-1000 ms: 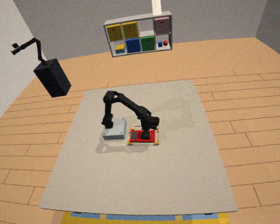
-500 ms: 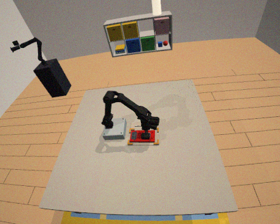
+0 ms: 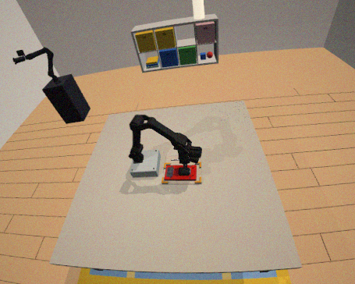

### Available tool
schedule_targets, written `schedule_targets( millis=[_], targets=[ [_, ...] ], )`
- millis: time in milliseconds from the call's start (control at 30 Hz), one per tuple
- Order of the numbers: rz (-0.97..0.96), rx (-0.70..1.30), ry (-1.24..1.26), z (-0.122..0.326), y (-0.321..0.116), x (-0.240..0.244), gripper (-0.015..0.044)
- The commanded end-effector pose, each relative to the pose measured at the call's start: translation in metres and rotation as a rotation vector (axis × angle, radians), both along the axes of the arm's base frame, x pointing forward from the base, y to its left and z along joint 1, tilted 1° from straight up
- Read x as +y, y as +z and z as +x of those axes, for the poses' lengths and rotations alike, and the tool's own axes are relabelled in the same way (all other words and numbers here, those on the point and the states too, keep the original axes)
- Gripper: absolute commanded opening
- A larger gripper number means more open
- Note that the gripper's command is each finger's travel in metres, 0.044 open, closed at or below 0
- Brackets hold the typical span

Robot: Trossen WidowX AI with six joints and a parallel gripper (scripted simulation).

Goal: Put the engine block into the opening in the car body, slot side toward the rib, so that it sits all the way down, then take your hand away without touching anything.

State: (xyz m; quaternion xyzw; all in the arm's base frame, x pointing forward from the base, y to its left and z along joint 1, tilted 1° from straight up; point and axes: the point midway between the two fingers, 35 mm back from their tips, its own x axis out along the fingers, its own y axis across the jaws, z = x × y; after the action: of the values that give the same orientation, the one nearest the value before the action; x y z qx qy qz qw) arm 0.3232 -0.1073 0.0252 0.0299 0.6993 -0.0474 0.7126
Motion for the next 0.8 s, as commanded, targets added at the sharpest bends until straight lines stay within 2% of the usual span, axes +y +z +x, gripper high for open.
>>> schedule_targets(
  millis=[0,467,767],
  targets=[
    [-0.002,-0.003,0.001,0.0001,0.0021,0.0000,0.0361],
    [-0.002,-0.003,0.001,0.0001,0.0021,0.0000,0.0000],
    [-0.002,-0.003,0.001,0.0001,0.0021,0.0000,0.0000]
  ],
)
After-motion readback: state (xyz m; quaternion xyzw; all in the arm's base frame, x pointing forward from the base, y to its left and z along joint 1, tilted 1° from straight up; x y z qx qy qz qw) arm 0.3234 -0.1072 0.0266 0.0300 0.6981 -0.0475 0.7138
